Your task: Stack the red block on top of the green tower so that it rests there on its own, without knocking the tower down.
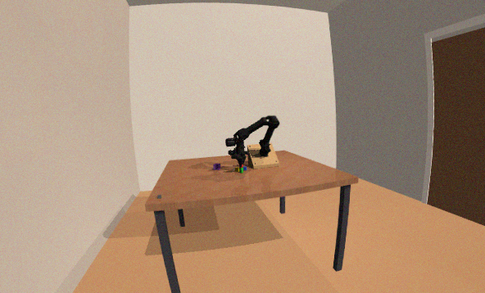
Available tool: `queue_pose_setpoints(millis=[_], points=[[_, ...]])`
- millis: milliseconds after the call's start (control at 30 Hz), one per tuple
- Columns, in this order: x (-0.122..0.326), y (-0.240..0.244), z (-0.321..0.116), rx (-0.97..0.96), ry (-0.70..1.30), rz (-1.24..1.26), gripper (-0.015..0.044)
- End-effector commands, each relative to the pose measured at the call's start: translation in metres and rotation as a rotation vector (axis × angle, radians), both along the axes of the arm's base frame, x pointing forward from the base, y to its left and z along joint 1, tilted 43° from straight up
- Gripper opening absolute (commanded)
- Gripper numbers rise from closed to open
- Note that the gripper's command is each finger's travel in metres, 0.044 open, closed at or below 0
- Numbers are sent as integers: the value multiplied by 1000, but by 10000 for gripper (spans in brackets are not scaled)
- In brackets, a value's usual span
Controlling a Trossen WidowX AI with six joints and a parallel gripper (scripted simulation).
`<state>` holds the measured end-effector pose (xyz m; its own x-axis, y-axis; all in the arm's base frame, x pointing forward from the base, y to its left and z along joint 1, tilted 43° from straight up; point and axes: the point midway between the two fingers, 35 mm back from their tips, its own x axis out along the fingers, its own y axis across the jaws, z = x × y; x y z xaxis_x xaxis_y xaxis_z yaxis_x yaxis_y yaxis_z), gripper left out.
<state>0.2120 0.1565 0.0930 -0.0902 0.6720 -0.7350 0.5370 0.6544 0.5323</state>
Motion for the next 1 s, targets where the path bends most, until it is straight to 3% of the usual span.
queue_pose_setpoints(millis=[0,333,967], points=[[0,0,0,0,0,-1,184],[0,0,0,0,0,-1,440],[0,0,0,0,0,-1,440]])
